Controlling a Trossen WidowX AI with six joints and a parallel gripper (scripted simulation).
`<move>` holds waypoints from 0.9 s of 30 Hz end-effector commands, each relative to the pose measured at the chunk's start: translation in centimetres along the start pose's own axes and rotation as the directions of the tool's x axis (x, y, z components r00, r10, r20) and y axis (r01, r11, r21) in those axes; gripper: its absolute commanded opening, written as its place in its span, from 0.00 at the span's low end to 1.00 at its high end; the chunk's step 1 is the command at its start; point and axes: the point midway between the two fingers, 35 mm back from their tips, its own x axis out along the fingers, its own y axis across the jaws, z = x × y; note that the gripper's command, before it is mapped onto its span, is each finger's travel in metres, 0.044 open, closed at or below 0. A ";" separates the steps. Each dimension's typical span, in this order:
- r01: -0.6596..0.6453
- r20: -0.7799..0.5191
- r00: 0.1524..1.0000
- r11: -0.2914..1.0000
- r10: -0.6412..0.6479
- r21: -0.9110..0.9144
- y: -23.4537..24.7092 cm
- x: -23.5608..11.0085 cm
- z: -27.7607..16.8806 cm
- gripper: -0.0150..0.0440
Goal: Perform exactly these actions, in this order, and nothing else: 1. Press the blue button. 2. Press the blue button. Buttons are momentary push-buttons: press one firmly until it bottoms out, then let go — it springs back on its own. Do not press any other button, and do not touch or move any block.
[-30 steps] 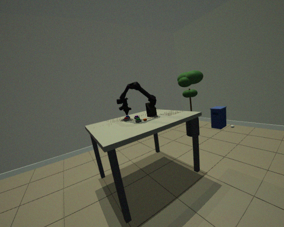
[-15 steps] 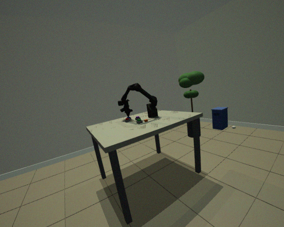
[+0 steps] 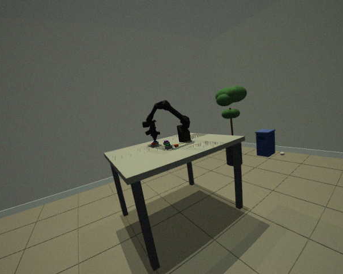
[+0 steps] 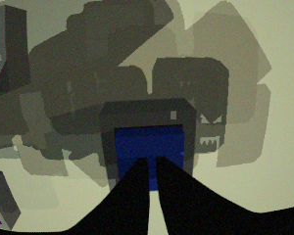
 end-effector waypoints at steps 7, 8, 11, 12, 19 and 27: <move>0.007 0.000 1.000 1.000 -0.007 0.005 0.8 -3.4 0.6 0.38; 0.014 0.000 1.000 1.000 -0.014 0.007 1.9 -3.9 1.3 0.42; 0.037 0.002 0.999 0.999 -0.037 0.015 6.2 -5.8 3.8 0.56; 0.043 0.003 0.999 0.999 -0.043 0.017 7.8 -6.2 4.5 0.60; 0.061 0.014 0.998 0.998 -0.061 0.021 19.7 -8.4 7.1 0.91; 0.029 0.015 0.999 0.999 -0.030 0.014 33.3 -9.2 4.6 0.93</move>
